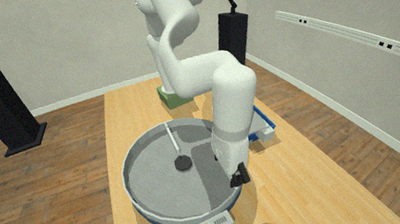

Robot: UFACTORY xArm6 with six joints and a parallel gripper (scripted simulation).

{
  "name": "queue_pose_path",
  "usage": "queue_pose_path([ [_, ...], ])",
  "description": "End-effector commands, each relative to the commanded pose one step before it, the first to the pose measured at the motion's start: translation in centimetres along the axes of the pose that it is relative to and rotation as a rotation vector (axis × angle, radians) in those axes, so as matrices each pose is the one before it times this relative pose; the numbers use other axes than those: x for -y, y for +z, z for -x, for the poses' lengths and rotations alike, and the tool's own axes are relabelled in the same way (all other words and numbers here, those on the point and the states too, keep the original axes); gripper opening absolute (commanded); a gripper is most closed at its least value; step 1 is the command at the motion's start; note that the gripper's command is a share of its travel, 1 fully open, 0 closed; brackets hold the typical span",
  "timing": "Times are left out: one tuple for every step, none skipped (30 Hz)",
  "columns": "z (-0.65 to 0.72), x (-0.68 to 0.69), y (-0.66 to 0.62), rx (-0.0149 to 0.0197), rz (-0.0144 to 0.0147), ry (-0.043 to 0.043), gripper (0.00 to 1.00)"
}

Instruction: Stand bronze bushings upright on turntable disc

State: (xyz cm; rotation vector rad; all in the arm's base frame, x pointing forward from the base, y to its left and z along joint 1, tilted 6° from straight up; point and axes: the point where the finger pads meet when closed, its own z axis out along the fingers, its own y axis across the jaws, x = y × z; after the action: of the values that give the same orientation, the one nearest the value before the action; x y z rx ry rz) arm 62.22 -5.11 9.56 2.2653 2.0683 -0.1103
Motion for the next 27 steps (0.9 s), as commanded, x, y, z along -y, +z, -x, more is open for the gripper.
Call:
queue_pose_path([
  [1.281, 2.510, -2.236, 0.00028, 0.01101, 0.09102, 1.00],
  [0.613, 1.222, -0.698, 0.00034, 0.00043, 0.03929, 1.00],
  [0.000, 0.000, 0.000, 0.00000, 0.00000, 0.00000, 1.00],
  [0.719, 1.408, -0.706, 0.00035, 0.00049, 0.04389, 1.00],
  [0.000, 0.000, 0.000, 0.00000, 0.00000, 0.00000, 1.00],
  [0.825, 1.573, -0.674, 0.00035, 0.00054, 0.04765, 1.00],
  [0.000, 0.000, 0.000, 0.00000, 0.00000, 0.00000, 1.00],
  [0.927, 1.706, -0.604, 0.00033, 0.00057, 0.05042, 1.00],
  [0.000, 0.000, 0.000, 0.00000, 0.00000, 0.00000, 1.00],
  [0.000, 0.000, 0.000, 0.00000, 0.00000, 0.00000, 1.00],
  [1.019, 1.799, -0.502, 0.00029, 0.00060, 0.05212, 1.00],
  [0.000, 0.000, 0.000, 0.00000, 0.00000, 0.00000, 1.00],
  [1.094, 1.843, -0.377, 0.00025, 0.00061, 0.05267, 1.00],
  [0.000, 0.000, 0.000, 0.00000, 0.00000, 0.00000, 1.00],
  [1.147, 1.835, -0.240, 0.00020, 0.00060, 0.05208, 1.00],
  [0.000, 0.000, 0.000, 0.00000, 0.00000, 0.00000, 1.00],
  [0.000, 0.000, 0.000, 0.00000, 0.00000, 0.00000, 1.00],
  [1.170, 1.775, -0.103, 0.00014, 0.00058, 0.05036, 1.00],
  [0.000, 0.000, 0.000, 0.00000, 0.00000, 0.00000, 1.00],
  [1.159, 1.668, 0.020, 0.00010, 0.00054, 0.04756, 1.00],
  [0.000, 0.000, 0.000, 0.00000, 0.00000, 0.00000, 1.00],
  [1.112, 1.520, 0.121, 0.00005, 0.00049, 0.04378, 1.00],
  [0.000, 0.000, 0.000, 0.00000, 0.00000, 0.00000, 1.00],
  [1.030, 1.342, 0.192, 0.00002, 0.00043, 0.03917, 1.00],
  [0.000, 0.000, 0.000, 0.00000, 0.00000, 0.00000, 1.00],
  [0.000, 0.000, 0.000, 0.00000, 0.00000, 0.00000, 1.00],
  [0.000, 0.000, 0.000, 0.00000, 0.00000, 0.00000, 1.00],
])
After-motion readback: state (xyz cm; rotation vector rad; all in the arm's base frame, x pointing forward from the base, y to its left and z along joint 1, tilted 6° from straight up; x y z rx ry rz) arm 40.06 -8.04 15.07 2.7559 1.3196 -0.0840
